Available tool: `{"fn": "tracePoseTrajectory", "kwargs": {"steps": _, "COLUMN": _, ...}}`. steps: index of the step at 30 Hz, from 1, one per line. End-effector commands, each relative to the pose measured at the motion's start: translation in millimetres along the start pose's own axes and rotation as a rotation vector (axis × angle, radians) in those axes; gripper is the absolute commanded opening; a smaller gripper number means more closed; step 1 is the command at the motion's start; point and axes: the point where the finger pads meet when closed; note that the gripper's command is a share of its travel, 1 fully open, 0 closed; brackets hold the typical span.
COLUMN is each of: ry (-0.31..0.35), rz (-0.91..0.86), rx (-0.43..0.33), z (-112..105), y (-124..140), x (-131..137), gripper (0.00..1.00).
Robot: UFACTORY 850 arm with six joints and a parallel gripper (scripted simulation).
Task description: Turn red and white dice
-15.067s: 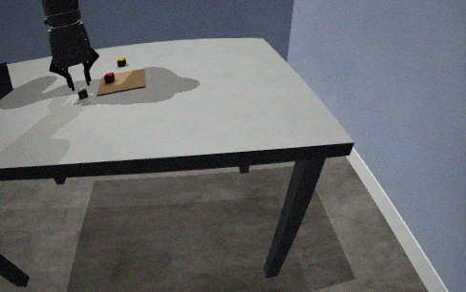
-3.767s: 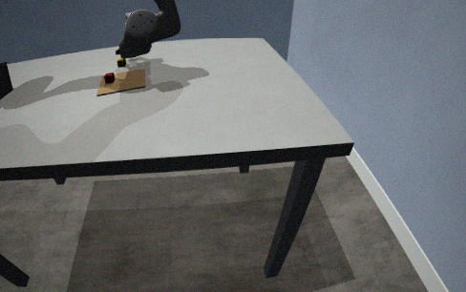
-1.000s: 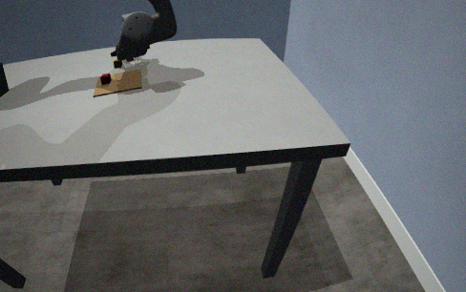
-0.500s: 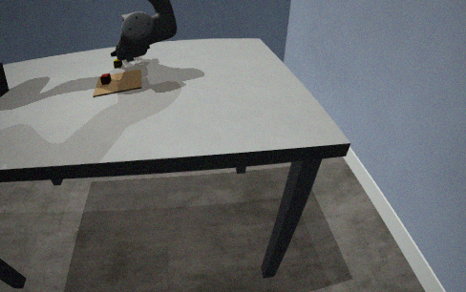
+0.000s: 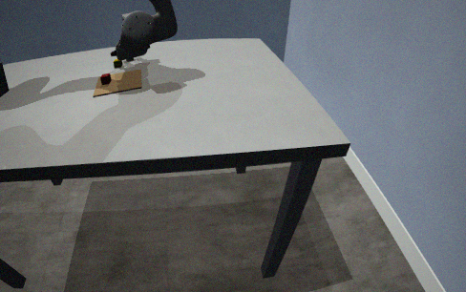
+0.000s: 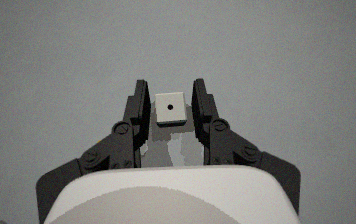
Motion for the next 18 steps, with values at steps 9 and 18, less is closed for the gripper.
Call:
{"fn": "tracePoseTrajectory", "kwargs": {"steps": 9, "ry": 0.001, "rz": -0.002, "rx": -0.001, "z": -34, "y": 0, "x": 1, "gripper": 0.42}}
{"fn": "tracePoseTrajectory", "kwargs": {"steps": 18, "ry": 0.001, "rz": -0.002, "rx": -0.001, "z": -45, "y": 0, "x": 1, "gripper": 0.42}}
Point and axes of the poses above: the point where the finger pads meet when closed, its own z axis out along the fingers, its own x axis across the jaws, y = z × x, and after that the axes turned 11 degrees about -z, right-handed
